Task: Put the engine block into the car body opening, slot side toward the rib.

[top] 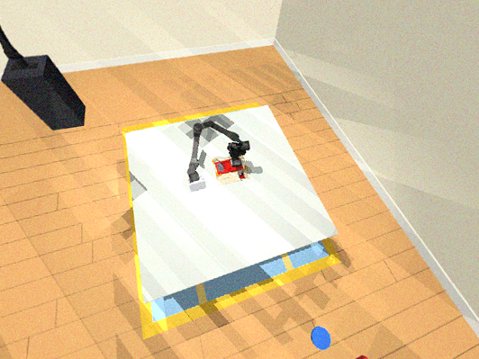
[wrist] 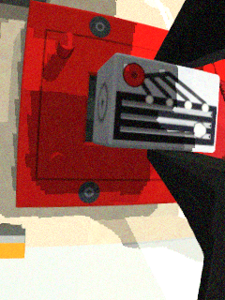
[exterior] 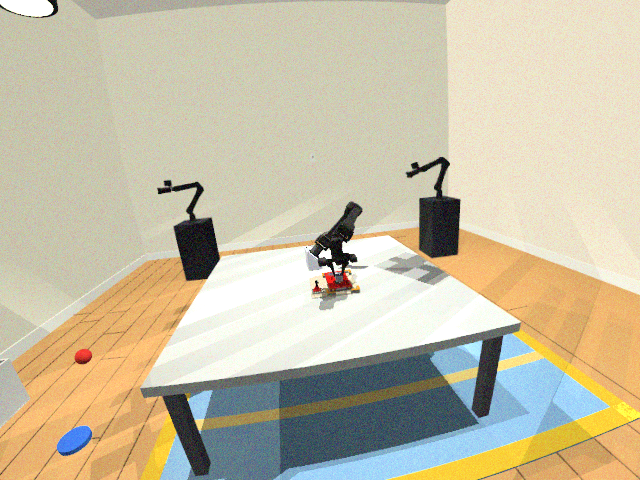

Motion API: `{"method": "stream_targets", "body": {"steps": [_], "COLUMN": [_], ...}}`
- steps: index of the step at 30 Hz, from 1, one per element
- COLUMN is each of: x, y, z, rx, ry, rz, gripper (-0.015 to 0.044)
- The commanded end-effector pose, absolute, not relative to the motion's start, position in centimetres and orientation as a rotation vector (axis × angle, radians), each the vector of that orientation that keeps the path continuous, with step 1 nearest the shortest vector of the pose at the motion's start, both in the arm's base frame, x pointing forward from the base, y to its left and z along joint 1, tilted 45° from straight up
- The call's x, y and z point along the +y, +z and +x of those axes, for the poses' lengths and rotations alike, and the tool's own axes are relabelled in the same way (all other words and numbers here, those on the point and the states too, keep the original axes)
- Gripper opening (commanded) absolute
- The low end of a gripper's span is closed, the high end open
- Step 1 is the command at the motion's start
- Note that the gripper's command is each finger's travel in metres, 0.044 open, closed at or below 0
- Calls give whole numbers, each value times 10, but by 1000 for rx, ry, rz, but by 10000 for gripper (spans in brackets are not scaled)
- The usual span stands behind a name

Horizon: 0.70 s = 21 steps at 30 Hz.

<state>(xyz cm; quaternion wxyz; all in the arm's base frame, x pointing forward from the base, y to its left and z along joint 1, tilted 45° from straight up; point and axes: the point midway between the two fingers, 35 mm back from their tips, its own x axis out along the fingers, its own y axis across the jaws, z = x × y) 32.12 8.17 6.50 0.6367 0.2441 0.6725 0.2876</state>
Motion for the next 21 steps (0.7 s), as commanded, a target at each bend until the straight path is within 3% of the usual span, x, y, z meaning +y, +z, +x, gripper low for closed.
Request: {"method": "stream_targets", "body": {"steps": [1, 21], "x": [83, 87], "y": [65, 61], "z": [322, 321], "rx": [1534, 1534], "ry": [657, 658], "rz": [566, 566], "gripper": [158, 158]}}
